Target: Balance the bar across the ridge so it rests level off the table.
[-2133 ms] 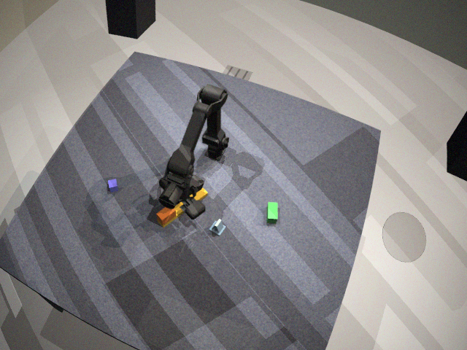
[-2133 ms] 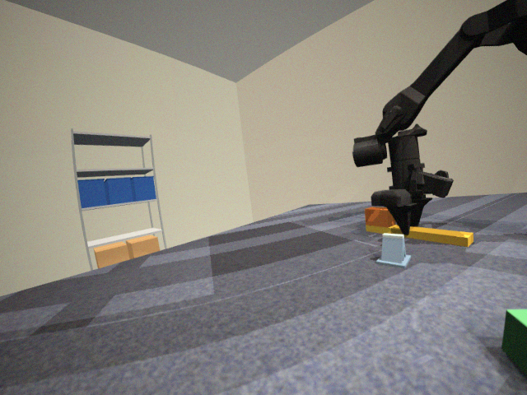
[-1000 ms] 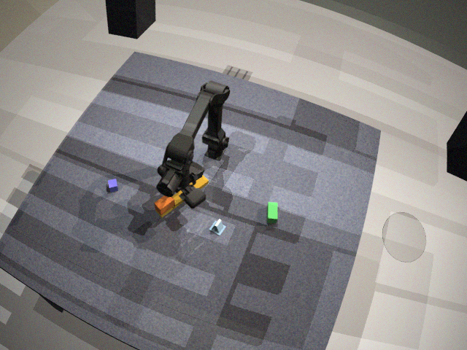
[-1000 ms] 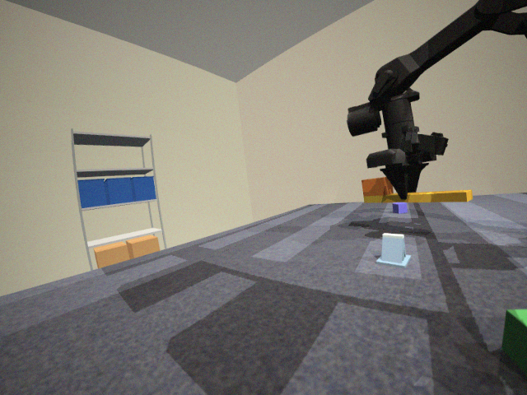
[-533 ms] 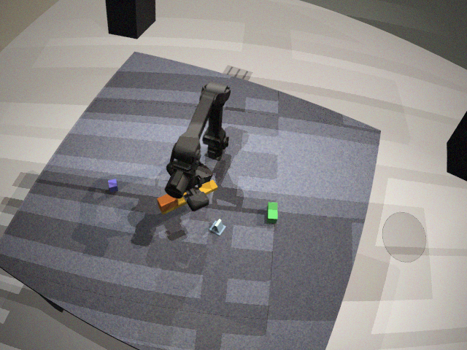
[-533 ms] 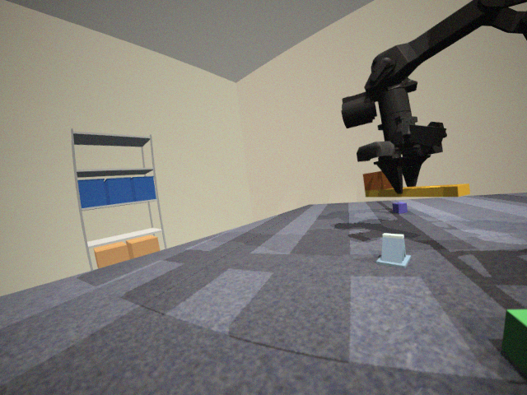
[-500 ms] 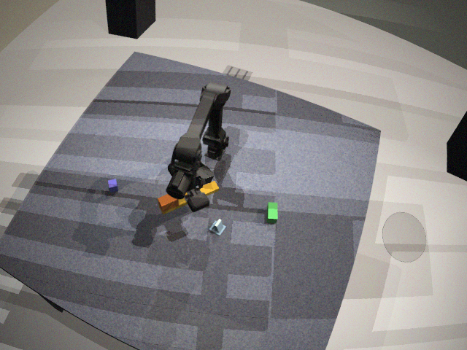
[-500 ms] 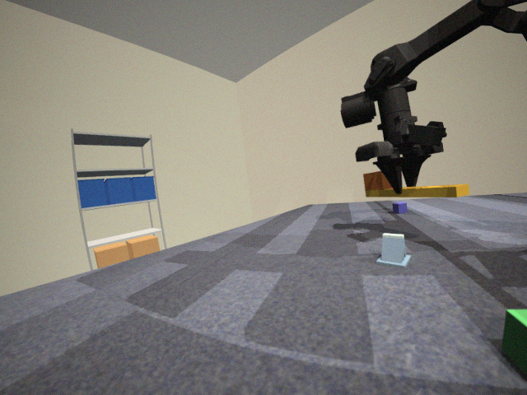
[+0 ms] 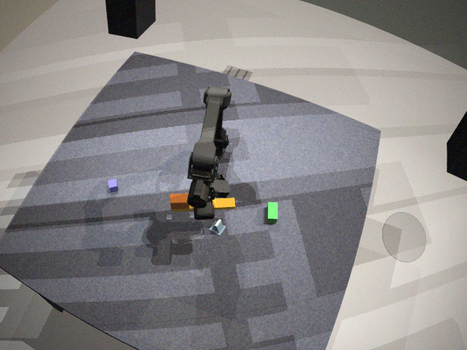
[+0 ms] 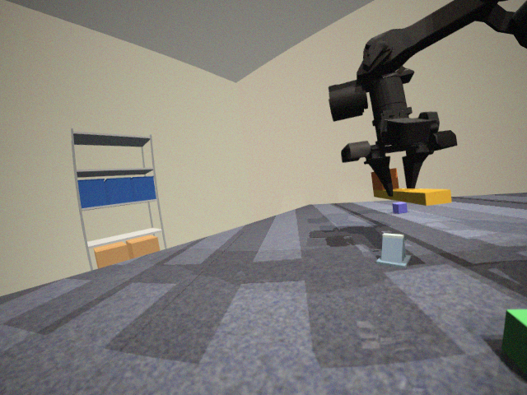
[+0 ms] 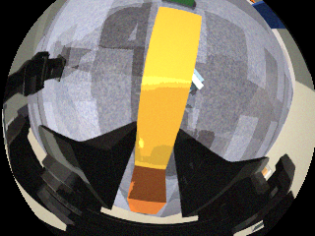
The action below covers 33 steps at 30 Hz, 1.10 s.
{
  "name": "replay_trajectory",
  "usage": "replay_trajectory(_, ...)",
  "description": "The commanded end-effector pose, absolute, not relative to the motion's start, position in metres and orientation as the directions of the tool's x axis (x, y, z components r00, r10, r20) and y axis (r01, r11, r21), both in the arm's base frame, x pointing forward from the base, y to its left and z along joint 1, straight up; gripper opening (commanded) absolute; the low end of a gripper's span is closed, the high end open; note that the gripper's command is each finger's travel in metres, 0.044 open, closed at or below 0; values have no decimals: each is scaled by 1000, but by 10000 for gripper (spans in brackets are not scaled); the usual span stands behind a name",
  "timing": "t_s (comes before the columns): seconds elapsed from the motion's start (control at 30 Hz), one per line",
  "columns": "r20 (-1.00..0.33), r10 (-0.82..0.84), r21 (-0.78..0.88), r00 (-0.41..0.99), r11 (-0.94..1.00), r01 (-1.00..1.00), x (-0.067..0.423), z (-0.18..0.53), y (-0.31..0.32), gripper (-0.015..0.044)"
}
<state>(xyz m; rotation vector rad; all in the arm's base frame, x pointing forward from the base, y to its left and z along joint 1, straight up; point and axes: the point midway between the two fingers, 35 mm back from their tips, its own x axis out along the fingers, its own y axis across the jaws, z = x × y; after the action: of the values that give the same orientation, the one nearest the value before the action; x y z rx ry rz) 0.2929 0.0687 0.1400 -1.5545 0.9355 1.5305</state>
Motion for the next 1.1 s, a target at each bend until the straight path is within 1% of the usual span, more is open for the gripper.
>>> replay_trajectory(0.0, -1000, 7, -25, 25, -352, -936, 295, 143, 84, 0)
replay_trajectory(0.33, -1000, 10, -26, 25, -98, -995, 297, 144, 121, 0)
replay_trajectory(0.7, -1000, 13, -23, 25, 156, -987, 304, 144, 160, 0)
replay_trajectory(1.07, -1000, 14, -23, 25, 169, -985, 307, 134, 164, 0)
